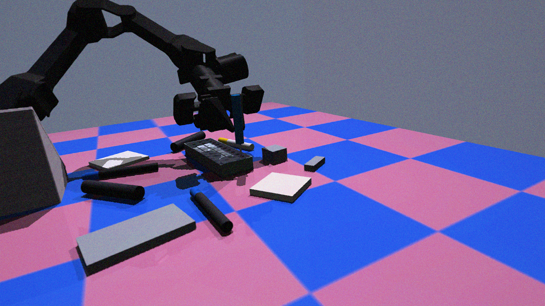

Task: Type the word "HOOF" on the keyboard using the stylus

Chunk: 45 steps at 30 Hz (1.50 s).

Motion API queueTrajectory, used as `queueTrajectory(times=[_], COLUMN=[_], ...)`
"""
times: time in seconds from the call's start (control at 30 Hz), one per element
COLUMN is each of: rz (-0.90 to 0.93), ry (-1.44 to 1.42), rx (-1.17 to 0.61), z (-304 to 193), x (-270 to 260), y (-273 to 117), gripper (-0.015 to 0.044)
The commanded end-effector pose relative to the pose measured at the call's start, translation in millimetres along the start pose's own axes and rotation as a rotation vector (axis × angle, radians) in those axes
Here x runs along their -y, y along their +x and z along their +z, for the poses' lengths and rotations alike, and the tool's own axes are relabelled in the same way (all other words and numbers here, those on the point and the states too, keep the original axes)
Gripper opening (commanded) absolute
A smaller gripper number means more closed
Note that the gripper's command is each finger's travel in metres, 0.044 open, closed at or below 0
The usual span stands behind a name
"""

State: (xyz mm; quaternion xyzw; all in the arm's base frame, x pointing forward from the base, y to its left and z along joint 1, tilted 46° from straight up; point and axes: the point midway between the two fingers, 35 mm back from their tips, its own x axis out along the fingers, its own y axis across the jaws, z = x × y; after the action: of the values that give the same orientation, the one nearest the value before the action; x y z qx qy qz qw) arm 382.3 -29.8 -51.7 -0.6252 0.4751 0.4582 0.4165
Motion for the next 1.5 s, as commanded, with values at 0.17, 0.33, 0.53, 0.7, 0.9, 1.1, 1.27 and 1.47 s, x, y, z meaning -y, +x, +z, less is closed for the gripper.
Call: queueTrajectory(times=[0.17, 0.33, 0.53, 0.7, 0.9, 1.1, 1.27, 1.47], rz=[-0.009, -0.004, -0.008, -0.009, -0.009, -0.009, -0.009, -0.009], ry=[0.000, 0.011, 0.002, 0.000, 0.000, 0.000, 0.000, 0.000], rx=[-0.005, -0.006, -0.005, -0.004, -0.004, -0.004, -0.004, -0.004], z=[-21, -19, -18, -4, -4, -3, -3, -2], x=[2, 0, 1, 1, 1, 0, 0, 0], y=[-13, -10, -11, -3, -3, -1, -1, -1], gripper=[0.0081, 0.0058, 0.0000, 0.0000, 0.0000, 0.0053, 0.0081, 0.0081])
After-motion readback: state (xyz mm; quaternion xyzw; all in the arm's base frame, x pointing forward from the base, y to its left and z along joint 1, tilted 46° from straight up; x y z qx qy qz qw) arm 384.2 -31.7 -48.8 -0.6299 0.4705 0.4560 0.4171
